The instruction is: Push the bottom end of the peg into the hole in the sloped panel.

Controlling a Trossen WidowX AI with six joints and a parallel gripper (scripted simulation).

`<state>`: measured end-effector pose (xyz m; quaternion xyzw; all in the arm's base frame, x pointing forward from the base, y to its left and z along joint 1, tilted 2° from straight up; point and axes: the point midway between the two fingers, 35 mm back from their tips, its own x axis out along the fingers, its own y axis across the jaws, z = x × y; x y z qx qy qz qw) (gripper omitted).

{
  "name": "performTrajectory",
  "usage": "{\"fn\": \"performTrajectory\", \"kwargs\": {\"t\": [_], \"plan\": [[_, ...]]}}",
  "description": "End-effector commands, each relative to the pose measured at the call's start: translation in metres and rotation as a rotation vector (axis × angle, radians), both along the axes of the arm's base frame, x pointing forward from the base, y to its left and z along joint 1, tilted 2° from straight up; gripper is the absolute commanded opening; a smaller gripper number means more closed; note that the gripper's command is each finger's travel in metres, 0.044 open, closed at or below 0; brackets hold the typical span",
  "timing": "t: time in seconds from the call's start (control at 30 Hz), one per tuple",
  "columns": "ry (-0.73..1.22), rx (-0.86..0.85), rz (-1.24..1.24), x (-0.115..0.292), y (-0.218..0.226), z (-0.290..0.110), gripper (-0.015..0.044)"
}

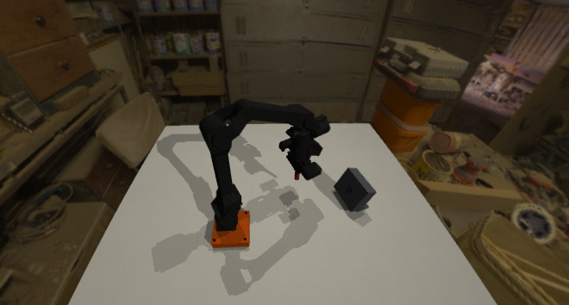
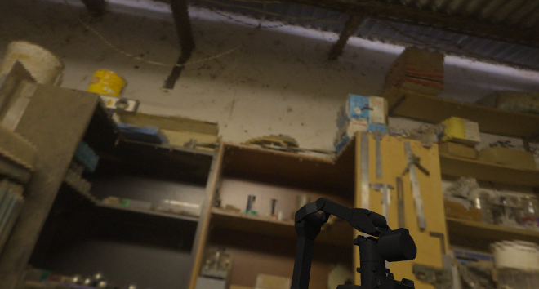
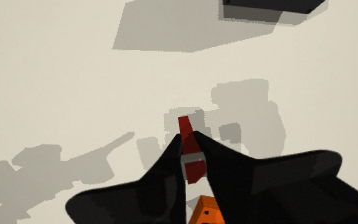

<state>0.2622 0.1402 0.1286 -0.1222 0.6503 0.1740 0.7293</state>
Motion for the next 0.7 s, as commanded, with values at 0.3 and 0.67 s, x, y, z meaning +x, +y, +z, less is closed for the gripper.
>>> {"fn": "performTrajectory", "kwargs": {"t": [0.3,0.67], "plan": [[-0.057,0.043,-0.018,0.009,-0.003,-0.008,0.0],[-0.11,0.077,-0.036,0.017,-0.007,-0.013,0.0]]}}
